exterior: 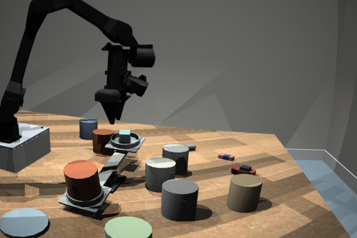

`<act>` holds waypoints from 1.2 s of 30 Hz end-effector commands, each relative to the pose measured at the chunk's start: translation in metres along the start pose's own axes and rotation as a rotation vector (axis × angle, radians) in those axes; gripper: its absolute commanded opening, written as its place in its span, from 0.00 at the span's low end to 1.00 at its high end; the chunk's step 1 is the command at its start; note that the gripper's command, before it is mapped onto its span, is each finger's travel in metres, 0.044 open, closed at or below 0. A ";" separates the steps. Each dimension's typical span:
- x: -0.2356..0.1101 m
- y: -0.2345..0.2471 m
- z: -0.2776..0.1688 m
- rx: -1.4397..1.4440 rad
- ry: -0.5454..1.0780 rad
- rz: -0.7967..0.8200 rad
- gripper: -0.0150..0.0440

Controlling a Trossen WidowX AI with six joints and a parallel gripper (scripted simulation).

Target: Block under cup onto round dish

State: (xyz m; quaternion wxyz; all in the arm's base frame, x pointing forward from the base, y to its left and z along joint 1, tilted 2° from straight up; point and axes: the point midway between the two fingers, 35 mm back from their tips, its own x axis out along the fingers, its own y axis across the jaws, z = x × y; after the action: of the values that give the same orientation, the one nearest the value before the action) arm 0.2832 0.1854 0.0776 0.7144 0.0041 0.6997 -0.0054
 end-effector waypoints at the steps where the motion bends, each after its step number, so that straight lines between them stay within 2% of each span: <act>1: -0.004 -0.005 0.007 0.156 -0.008 -0.002 0.69; 36: -0.020 -0.046 0.043 1.312 -0.021 -0.008 0.69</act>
State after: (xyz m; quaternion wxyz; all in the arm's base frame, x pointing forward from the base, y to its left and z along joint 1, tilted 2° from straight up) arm 0.3216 0.1417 0.0959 0.5855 0.4117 0.5643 -0.4115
